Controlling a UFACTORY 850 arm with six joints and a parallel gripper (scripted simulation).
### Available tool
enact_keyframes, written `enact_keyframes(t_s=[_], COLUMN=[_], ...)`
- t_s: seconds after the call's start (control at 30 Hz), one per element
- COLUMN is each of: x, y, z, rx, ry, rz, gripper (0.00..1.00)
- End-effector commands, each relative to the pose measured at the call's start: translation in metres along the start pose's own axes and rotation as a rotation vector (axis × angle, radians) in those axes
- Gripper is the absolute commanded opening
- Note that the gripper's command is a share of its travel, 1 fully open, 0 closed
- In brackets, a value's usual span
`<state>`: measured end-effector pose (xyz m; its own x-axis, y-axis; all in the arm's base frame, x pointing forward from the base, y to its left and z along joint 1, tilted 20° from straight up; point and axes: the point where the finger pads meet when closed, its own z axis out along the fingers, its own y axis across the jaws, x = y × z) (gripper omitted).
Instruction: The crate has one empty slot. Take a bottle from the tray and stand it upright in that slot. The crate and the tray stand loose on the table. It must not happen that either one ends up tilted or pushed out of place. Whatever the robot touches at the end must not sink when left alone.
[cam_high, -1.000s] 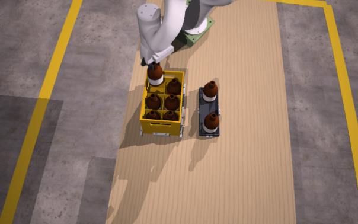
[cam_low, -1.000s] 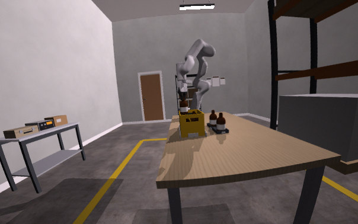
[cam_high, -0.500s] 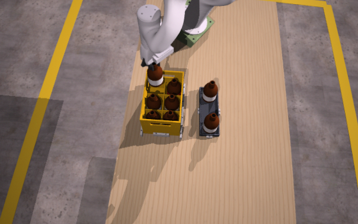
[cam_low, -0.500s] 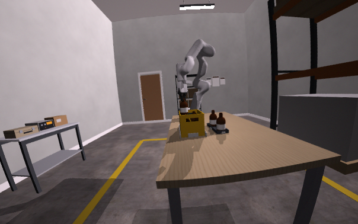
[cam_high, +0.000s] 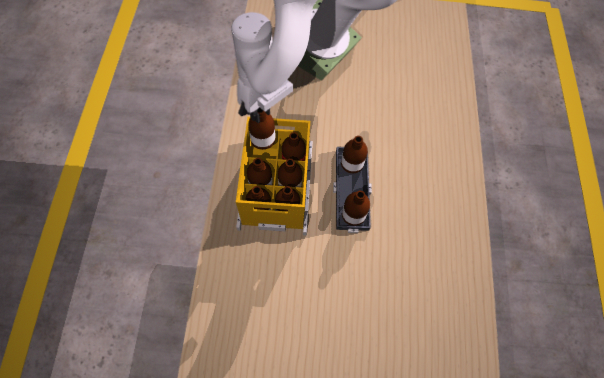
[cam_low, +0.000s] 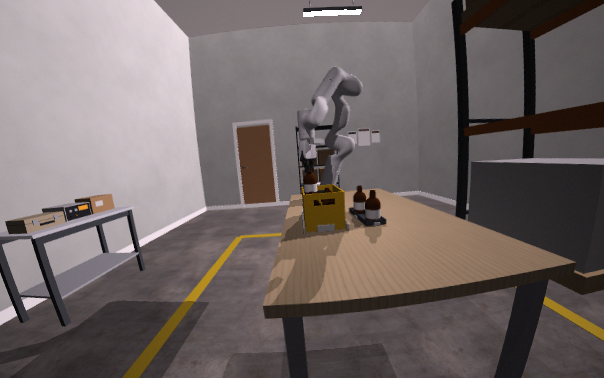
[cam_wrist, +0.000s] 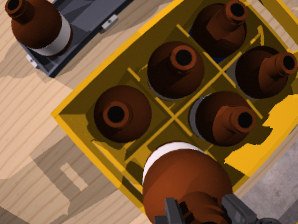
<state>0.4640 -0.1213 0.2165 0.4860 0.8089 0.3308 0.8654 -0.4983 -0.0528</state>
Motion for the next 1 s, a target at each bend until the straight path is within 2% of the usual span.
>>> enact_keyframes(t_s=[0.0, 0.33, 0.97], x=[0.000, 0.000, 0.000], y=[0.001, 0.001, 0.001], z=[0.004, 0.015, 0.020], rx=[-0.002, -0.002, -0.002], ry=[0.000, 0.000, 0.000], rz=[0.000, 0.000, 0.000], gripper=[0.00, 0.00, 0.00])
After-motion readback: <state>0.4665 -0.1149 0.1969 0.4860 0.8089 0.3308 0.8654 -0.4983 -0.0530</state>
